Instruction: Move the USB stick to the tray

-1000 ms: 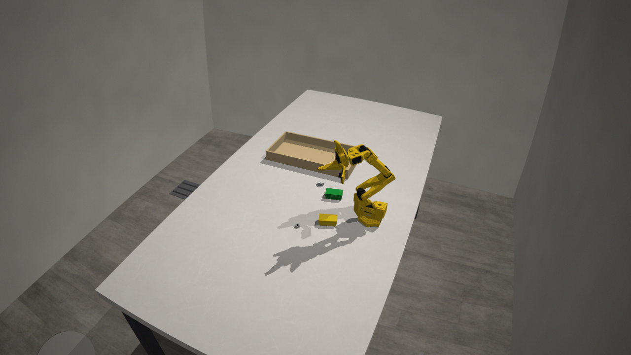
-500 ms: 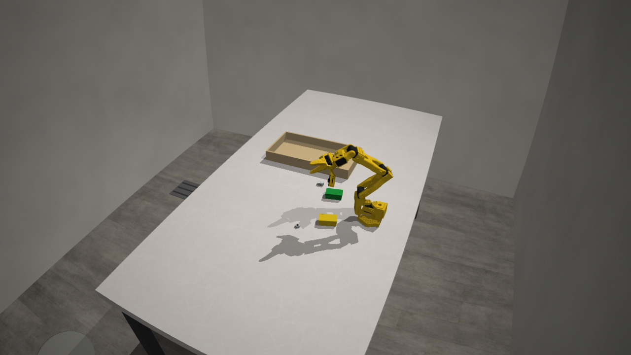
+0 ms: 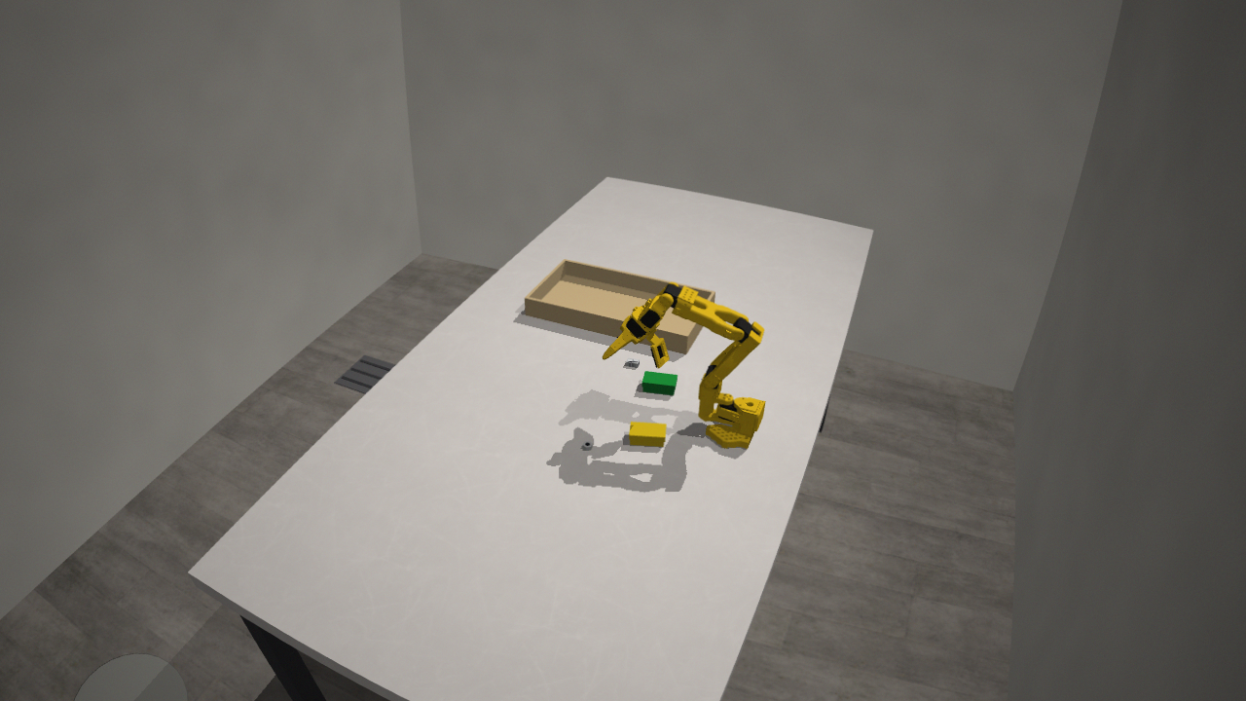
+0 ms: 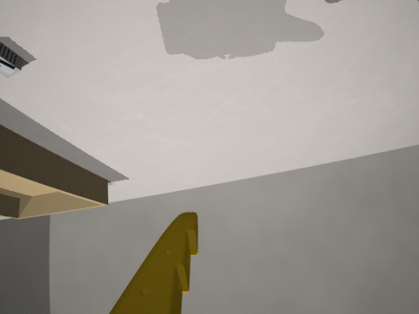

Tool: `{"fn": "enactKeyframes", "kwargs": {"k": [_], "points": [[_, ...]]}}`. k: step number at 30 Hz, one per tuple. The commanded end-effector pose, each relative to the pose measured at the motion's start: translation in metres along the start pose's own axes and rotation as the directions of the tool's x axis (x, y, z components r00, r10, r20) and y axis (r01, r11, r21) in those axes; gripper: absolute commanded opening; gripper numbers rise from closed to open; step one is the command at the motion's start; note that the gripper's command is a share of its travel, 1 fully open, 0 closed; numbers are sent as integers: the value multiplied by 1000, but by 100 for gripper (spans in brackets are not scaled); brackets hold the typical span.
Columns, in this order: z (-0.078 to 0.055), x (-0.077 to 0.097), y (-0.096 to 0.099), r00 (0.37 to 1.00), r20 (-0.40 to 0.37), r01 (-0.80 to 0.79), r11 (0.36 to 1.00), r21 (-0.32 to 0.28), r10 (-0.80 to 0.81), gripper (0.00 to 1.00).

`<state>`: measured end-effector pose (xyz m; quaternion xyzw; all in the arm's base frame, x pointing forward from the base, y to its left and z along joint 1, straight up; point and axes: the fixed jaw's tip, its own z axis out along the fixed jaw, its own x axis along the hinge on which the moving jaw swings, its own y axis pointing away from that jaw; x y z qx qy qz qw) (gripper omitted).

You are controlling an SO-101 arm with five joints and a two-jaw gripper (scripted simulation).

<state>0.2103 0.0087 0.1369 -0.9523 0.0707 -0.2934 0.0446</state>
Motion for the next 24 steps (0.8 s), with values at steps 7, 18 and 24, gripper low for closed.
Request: {"fn": "enactKeyframes", "kwargs": {"k": [7,18,24], "points": [[16,-14,50,960,228,187,978,-91,-162,45],[24,-37,83,876,419,285,957,-47,-241,37],[25,-50,97,824,495,314,949,4,-275,33]]}}
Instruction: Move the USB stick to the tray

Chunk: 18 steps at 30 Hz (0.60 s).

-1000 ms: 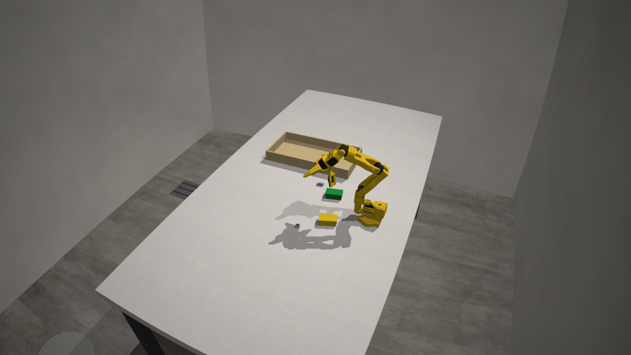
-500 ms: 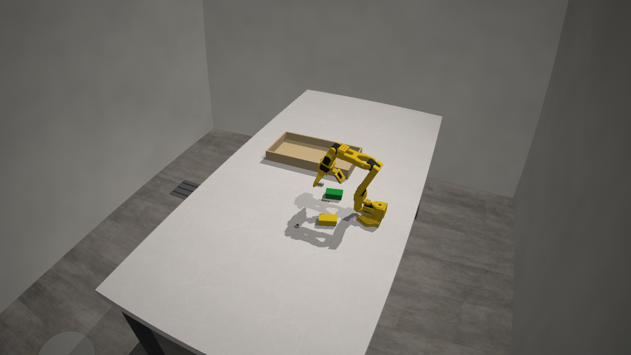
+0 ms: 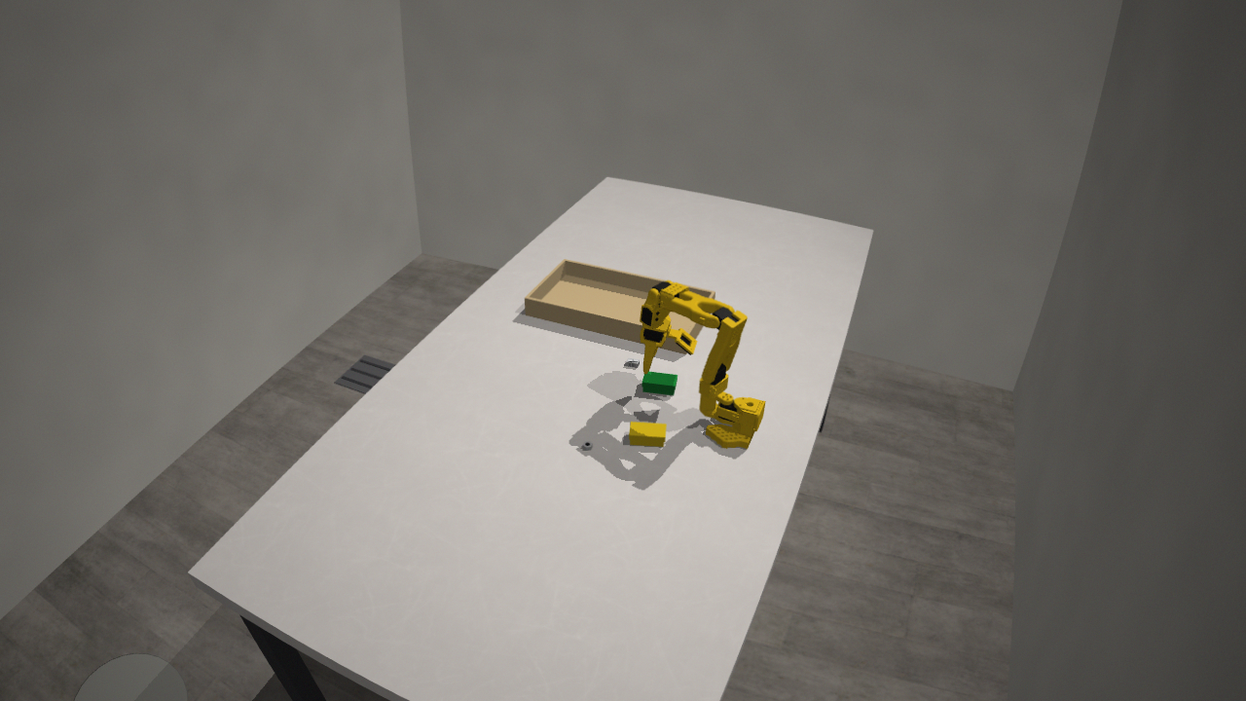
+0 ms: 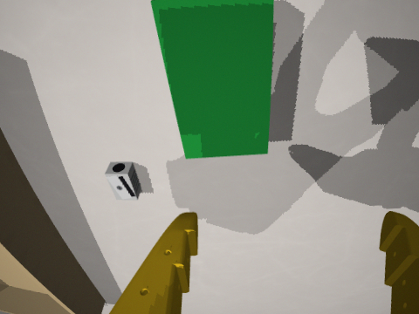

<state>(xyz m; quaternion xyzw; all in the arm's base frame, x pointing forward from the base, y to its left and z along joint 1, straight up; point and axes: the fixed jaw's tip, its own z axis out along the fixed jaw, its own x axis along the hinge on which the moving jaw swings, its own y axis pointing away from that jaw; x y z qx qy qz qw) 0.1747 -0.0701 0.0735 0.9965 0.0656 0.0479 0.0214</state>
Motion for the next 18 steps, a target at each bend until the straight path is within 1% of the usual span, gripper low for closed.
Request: {"fn": "enactKeyframes", "kwargs": {"k": [1,6,18], "points": [[-1,-4,8,999,19,35,999,7,-35,33],[3,-11,12,996,58,59,998,32,-61,31],[7,-17,15,993,87,78,995,55,-83,29]]}}
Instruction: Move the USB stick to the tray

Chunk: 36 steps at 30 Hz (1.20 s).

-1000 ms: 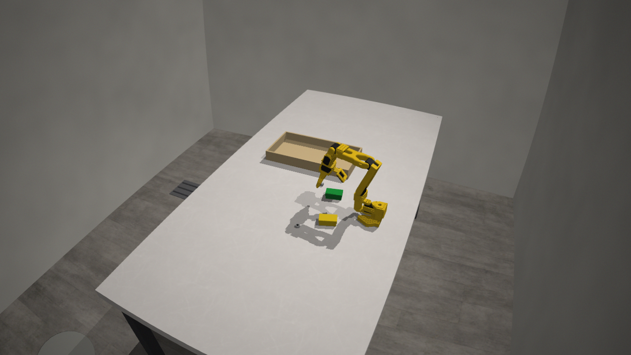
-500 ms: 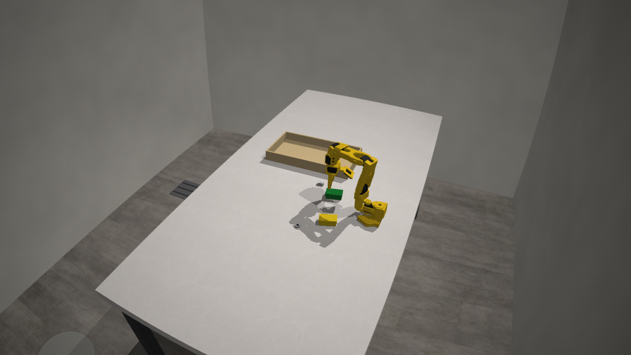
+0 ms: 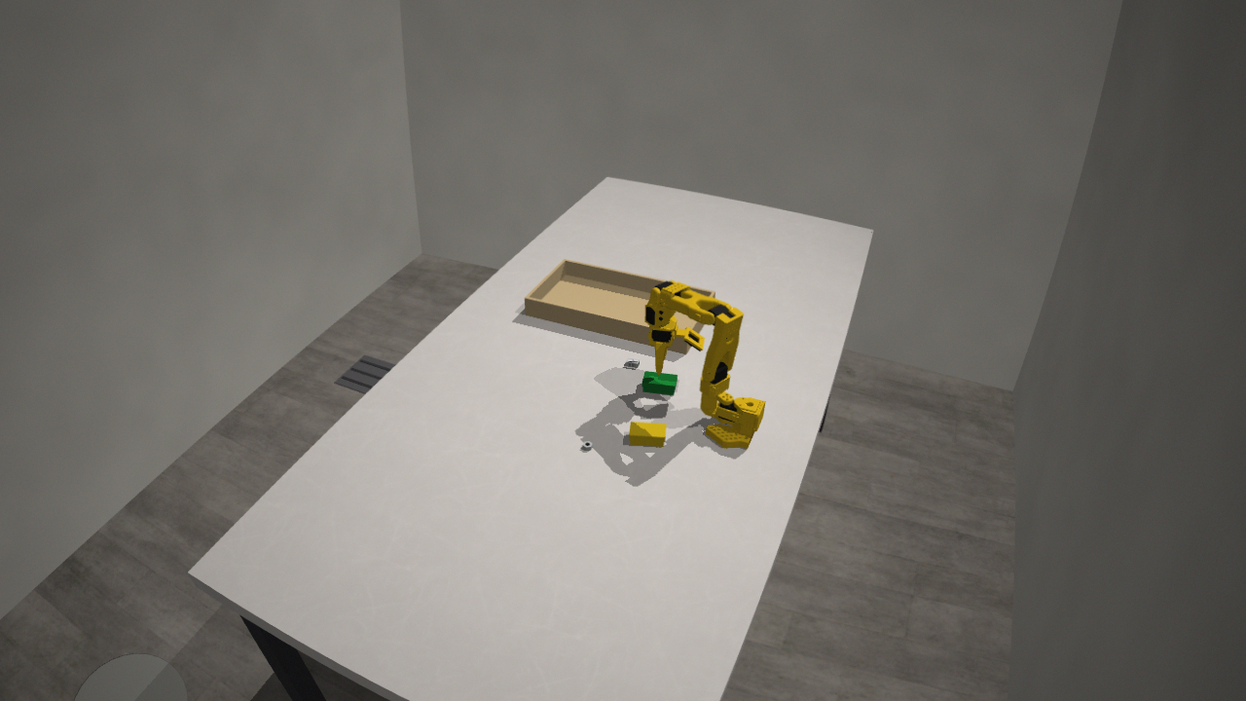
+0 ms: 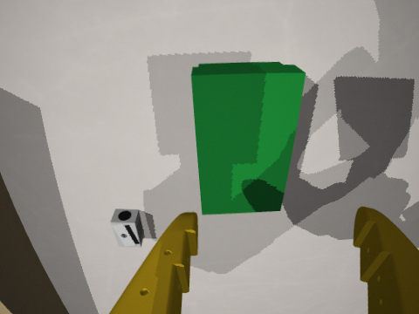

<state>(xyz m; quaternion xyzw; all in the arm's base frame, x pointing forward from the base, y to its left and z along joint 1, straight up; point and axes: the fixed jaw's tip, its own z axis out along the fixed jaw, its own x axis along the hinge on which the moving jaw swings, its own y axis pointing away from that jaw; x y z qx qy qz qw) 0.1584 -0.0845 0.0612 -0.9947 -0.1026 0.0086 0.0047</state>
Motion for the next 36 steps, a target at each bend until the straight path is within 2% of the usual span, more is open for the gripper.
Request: {"fn": "enactKeyframes", "kwargs": {"k": [1,26,36], "points": [[-5,1,4,1000,-17,7,1000,-12,-7,29],[-5,1,4,1000,-16,8,1000,-11,-8,29],[-10,3,7,1000,-16,8,1000,-11,-8,29]]}}
